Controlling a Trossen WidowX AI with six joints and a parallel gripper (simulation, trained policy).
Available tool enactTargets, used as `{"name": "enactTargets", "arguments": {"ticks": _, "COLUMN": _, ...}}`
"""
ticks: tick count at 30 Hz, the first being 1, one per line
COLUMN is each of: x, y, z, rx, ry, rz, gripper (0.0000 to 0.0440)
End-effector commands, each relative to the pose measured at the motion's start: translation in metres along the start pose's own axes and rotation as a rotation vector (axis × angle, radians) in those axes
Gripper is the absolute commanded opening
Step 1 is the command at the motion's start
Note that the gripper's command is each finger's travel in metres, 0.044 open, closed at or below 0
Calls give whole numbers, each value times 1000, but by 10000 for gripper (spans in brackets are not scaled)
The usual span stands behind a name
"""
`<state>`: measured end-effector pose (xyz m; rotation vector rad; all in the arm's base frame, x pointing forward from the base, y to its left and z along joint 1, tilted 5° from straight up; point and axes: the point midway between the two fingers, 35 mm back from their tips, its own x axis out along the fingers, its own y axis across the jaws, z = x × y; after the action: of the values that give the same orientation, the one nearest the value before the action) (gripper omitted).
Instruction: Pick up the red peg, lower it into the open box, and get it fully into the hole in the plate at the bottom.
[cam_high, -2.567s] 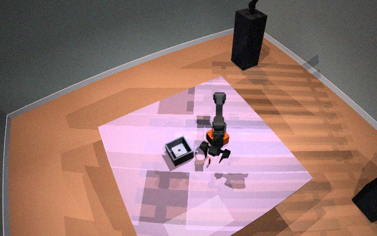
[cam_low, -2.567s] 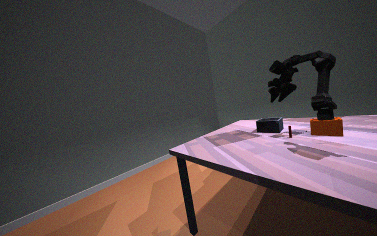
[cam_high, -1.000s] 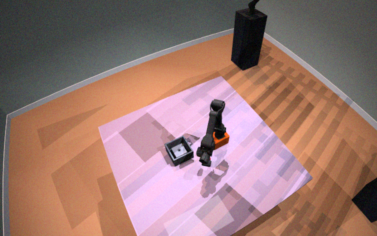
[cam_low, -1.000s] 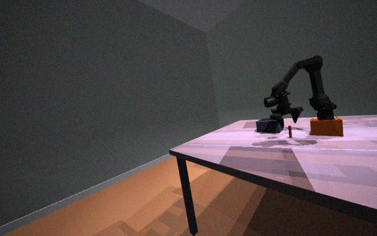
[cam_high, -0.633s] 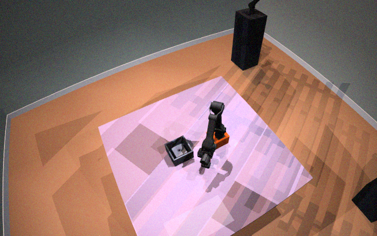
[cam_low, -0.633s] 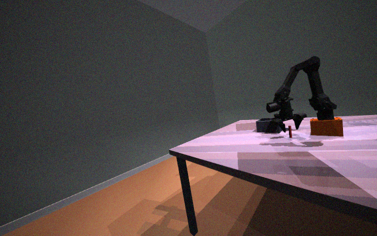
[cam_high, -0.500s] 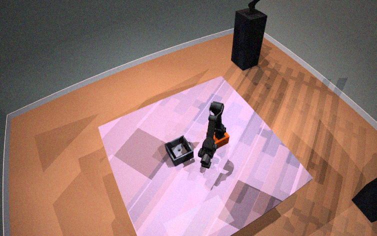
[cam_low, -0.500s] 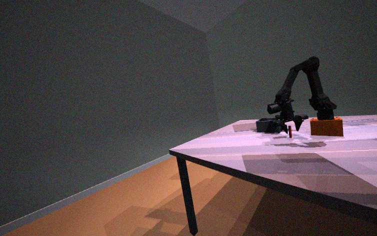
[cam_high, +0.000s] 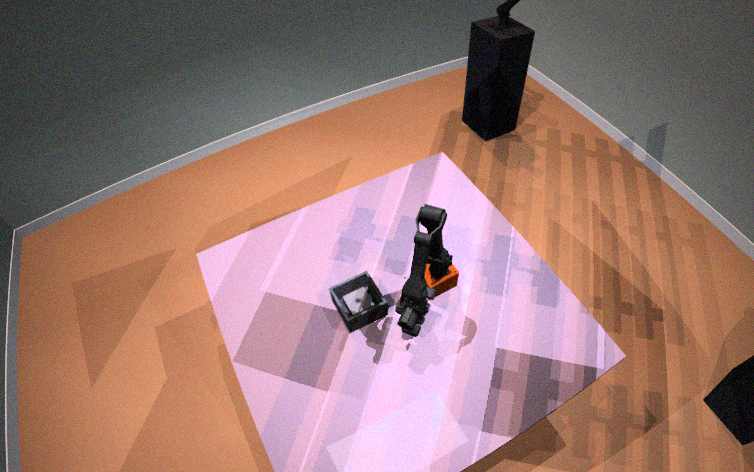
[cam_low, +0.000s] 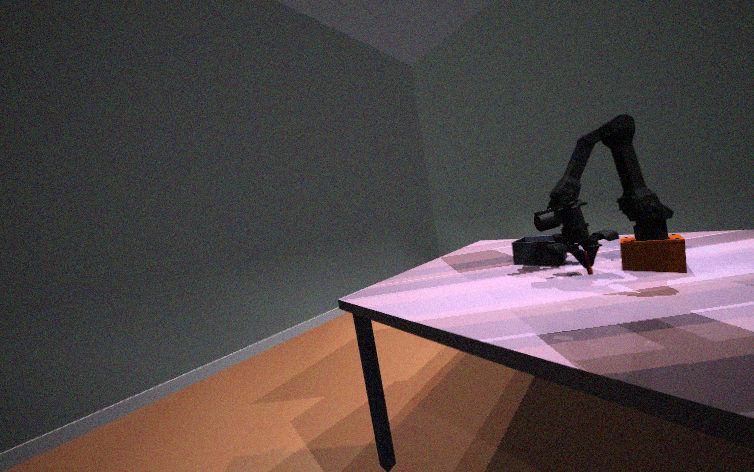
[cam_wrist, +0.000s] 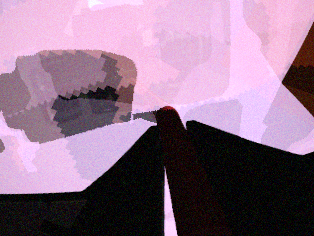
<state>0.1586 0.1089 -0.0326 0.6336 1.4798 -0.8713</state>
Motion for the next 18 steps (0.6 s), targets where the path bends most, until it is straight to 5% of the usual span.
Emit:
{"name": "enactTargets", "arguments": {"ticks": 1, "x": -8, "y": 0, "z": 5, "rx": -18, "ry": -23, "rz": 15, "gripper": 0}}
{"name": "enactTargets", "arguments": {"ticks": 18, "x": -55, "y": -4, "z": 30, "rx": -115, "ry": -139, "rz": 82, "gripper": 0}}
